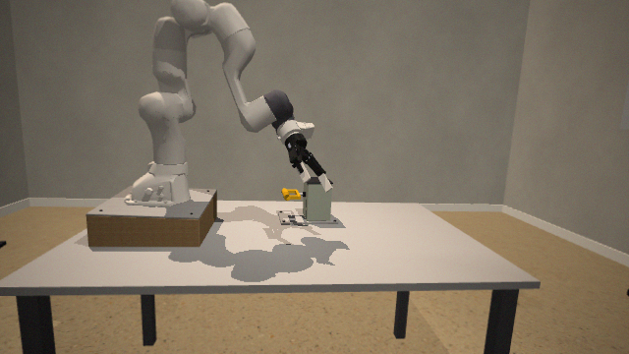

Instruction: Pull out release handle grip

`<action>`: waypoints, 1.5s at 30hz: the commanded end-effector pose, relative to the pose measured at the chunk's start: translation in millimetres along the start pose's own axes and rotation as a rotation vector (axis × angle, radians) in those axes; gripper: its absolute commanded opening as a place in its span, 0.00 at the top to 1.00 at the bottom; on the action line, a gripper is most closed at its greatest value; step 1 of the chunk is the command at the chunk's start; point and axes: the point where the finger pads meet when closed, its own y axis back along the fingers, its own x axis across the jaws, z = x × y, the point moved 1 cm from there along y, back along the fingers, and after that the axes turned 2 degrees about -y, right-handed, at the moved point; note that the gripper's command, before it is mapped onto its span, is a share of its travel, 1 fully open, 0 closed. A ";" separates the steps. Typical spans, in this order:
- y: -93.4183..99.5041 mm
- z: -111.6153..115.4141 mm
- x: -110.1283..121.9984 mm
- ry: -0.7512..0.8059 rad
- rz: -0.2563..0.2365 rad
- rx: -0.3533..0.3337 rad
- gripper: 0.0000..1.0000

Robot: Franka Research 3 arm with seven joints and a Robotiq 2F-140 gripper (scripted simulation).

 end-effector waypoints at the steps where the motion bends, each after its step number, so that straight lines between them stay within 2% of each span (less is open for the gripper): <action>1: 0.0 -0.1 0.0 0.000 0.000 0.000 0.00; 20: 3.6 2.2 -2.7 -0.015 0.001 -0.013 0.00; 22: 14.4 9.4 -10.8 -0.057 0.002 -0.053 0.00; 24: 34.4 22.9 -25.7 -0.133 0.004 -0.127 0.00; 26: 34.4 22.9 -25.7 -0.133 0.004 -0.127 0.00; 27: 47.8 31.8 -35.6 -0.183 0.006 -0.177 0.00; 29: 47.8 31.8 -35.6 -0.183 0.006 -0.177 0.00; 30: 63.1 43.2 -47.1 -0.242 0.007 -0.236 0.00; 34: 63.1 43.2 -47.1 -0.242 0.007 -0.236 0.00; 35: 80.3 56.2 -60.0 -0.307 0.008 -0.303 0.00; 36: 80.3 56.2 -60.0 -0.307 0.008 -0.303 0.00; 37: 99.5 68.9 -74.2 -0.380 0.010 -0.374 0.00; 40: 99.5 68.9 -74.2 -0.380 0.010 -0.374 0.00; 41: 120.0 82.3 -89.2 -0.458 0.013 -0.449 0.00; 43: 120.0 82.3 -89.2 -0.458 0.013 -0.449 0.00; 44: 139.0 94.8 -103.2 -0.532 0.016 -0.519 0.00; 45: 141.0 96.1 -104.7 -0.539 0.016 -0.526 0.00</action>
